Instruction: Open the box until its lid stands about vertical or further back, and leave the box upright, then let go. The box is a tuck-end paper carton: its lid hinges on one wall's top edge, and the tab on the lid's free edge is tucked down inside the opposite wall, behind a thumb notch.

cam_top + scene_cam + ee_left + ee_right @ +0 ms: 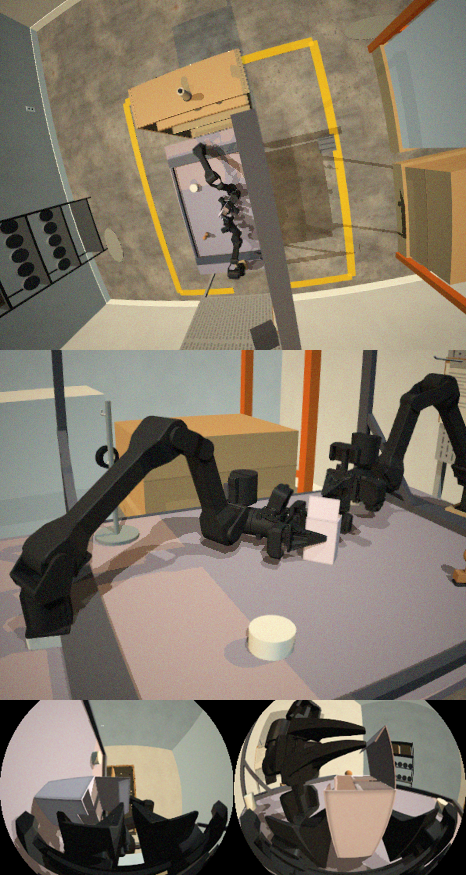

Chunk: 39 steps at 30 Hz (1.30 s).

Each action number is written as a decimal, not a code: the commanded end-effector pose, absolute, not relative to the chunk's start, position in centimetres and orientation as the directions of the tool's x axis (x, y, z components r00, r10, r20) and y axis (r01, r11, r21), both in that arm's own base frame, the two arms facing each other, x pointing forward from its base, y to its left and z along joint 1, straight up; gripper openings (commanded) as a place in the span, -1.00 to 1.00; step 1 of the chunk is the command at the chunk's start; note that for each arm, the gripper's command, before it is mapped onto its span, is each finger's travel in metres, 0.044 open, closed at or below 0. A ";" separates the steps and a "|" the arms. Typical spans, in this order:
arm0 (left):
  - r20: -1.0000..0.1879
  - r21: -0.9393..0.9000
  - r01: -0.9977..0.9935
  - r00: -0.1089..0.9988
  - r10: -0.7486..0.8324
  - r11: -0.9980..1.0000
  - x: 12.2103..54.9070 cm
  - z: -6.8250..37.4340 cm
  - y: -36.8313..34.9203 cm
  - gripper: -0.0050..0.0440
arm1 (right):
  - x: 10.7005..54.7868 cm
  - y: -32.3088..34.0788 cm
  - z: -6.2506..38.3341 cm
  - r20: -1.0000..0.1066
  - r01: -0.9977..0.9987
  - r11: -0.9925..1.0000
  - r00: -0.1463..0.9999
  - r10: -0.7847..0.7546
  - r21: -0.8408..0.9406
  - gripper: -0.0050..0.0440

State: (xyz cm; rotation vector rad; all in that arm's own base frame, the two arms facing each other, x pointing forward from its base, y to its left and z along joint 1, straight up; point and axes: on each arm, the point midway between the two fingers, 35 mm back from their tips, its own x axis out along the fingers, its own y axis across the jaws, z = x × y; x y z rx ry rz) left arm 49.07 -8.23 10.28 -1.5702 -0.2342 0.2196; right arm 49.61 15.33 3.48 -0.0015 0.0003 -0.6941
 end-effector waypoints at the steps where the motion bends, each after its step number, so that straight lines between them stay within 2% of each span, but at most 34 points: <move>1: 0.020 -1.000 0.024 0.958 0.288 -0.010 49.3 11.1 -8.0 -0.59 | 49.9 15.6 4.6 0.008 0.635 0.772 0.772 -0.635 0.027 0.12; 39: 0.021 -1.000 0.025 0.958 0.288 -0.009 50.3 11.4 -7.4 -0.59 | 49.9 15.6 4.6 0.008 0.635 0.772 0.772 -0.635 0.027 0.12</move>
